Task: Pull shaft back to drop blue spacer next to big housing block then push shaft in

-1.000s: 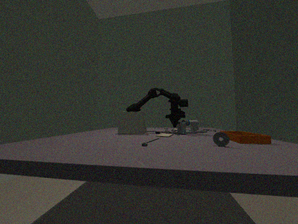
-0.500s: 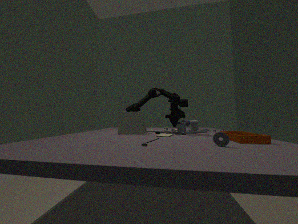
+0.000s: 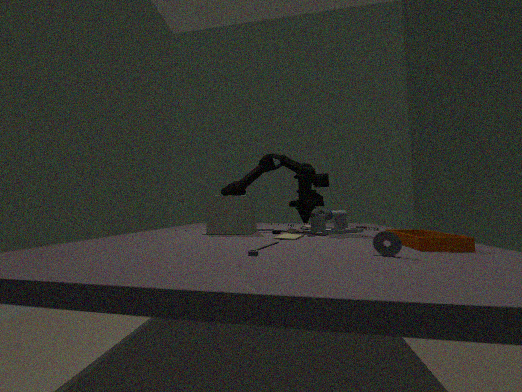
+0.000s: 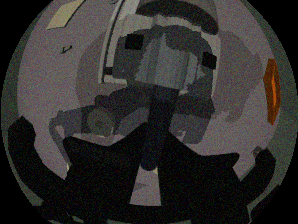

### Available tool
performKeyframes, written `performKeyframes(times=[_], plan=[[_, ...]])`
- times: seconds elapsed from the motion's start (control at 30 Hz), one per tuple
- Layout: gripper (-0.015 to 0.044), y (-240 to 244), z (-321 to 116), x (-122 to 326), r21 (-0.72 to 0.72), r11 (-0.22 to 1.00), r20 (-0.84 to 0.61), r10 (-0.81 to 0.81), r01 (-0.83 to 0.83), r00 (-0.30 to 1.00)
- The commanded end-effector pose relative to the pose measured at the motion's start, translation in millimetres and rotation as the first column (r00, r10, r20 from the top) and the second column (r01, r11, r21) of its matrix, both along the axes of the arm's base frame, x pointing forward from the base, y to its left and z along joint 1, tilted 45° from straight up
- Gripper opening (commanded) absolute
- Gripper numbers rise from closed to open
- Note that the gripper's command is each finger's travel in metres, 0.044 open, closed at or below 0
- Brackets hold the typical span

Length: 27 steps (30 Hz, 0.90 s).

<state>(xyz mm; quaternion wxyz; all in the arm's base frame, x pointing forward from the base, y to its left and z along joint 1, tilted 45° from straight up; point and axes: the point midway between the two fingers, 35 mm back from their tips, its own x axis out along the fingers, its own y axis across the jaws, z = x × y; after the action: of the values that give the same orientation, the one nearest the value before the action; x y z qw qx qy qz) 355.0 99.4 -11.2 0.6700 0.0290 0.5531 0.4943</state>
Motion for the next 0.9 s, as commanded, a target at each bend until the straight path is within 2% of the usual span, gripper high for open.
performKeyframes(times=[0.0, 0.87], plan=[[0.0000, -1.6, -1.1, -1.2, -0.004, 1.000, 0.000, -0.001, 0.001, 1.000], [0.0000, -3.2, -2.4, -3.6, -0.004, 1.000, 0.000, -0.001, 0.001, 1.000]])
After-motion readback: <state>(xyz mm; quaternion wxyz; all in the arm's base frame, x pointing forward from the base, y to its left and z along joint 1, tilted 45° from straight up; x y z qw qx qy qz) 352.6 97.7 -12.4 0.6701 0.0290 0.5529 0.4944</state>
